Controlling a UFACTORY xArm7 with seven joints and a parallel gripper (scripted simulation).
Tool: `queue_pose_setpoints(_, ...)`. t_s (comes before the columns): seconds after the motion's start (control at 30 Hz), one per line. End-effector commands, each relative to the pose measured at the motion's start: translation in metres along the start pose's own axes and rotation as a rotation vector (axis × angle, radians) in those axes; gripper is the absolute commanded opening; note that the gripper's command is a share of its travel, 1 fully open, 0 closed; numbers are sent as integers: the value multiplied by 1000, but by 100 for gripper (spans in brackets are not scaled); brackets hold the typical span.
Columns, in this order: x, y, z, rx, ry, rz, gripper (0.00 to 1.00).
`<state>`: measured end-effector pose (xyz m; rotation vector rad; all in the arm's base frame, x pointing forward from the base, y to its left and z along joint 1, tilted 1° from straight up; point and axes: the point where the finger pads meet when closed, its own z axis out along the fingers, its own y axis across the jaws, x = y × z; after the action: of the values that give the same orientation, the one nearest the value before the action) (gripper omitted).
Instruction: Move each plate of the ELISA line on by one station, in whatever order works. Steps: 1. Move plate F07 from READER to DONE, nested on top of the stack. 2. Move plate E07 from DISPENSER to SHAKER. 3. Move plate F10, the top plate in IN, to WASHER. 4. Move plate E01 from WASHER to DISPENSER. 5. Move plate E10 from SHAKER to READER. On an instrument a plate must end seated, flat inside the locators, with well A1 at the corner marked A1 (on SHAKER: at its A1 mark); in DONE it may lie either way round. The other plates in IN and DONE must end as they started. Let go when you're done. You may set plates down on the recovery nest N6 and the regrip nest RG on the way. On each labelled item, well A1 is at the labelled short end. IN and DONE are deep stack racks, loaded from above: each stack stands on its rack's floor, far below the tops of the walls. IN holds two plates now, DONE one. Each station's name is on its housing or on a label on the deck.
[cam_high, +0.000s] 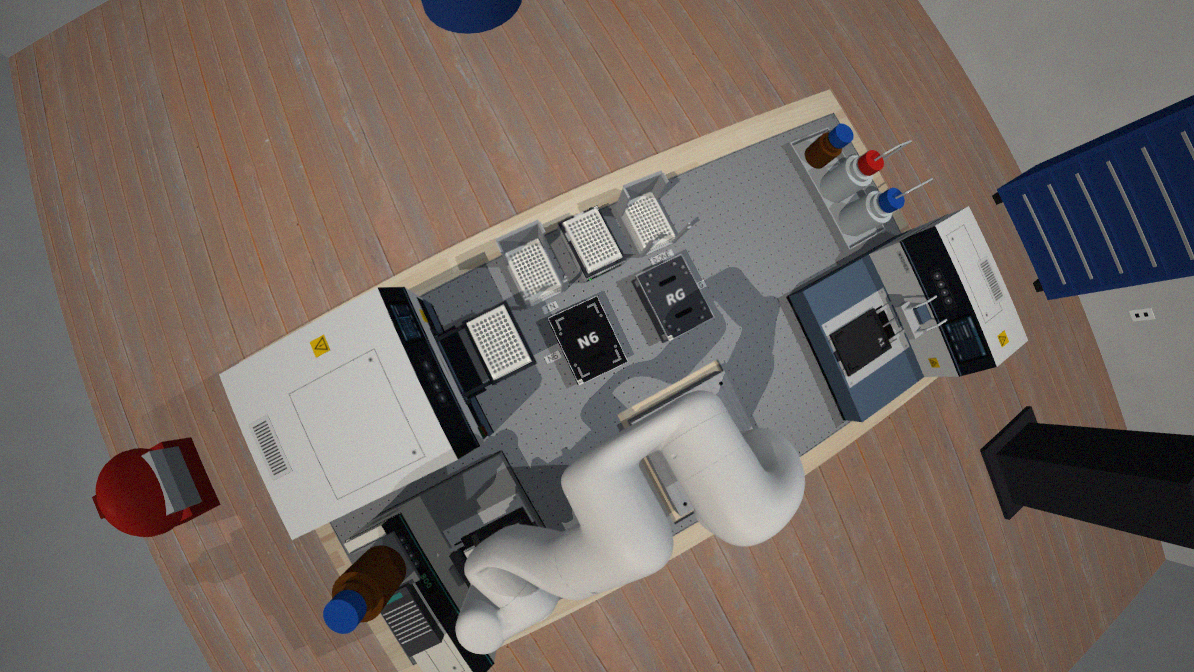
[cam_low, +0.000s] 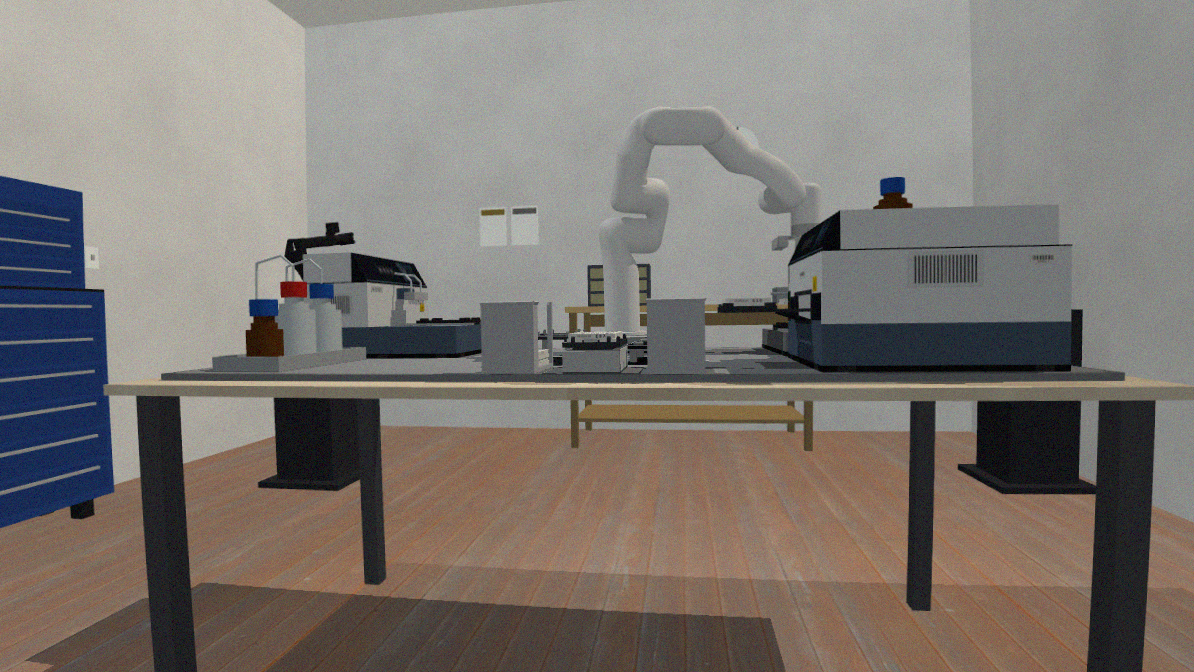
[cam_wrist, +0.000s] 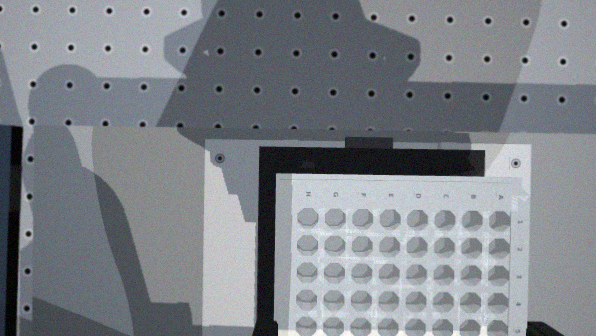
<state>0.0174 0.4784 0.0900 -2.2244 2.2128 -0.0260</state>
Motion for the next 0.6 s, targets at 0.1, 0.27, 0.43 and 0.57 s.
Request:
queue_pose_setpoints(0.1,-2,0,5,0,-6,0,0)
queue_pose_setpoints(0.27,-2,0,10,0,-6,0,0)
queue_pose_setpoints(0.43,-2,0,17,0,-6,0,0)
queue_pose_setpoints(0.57,-2,0,21,0,-6,0,0)
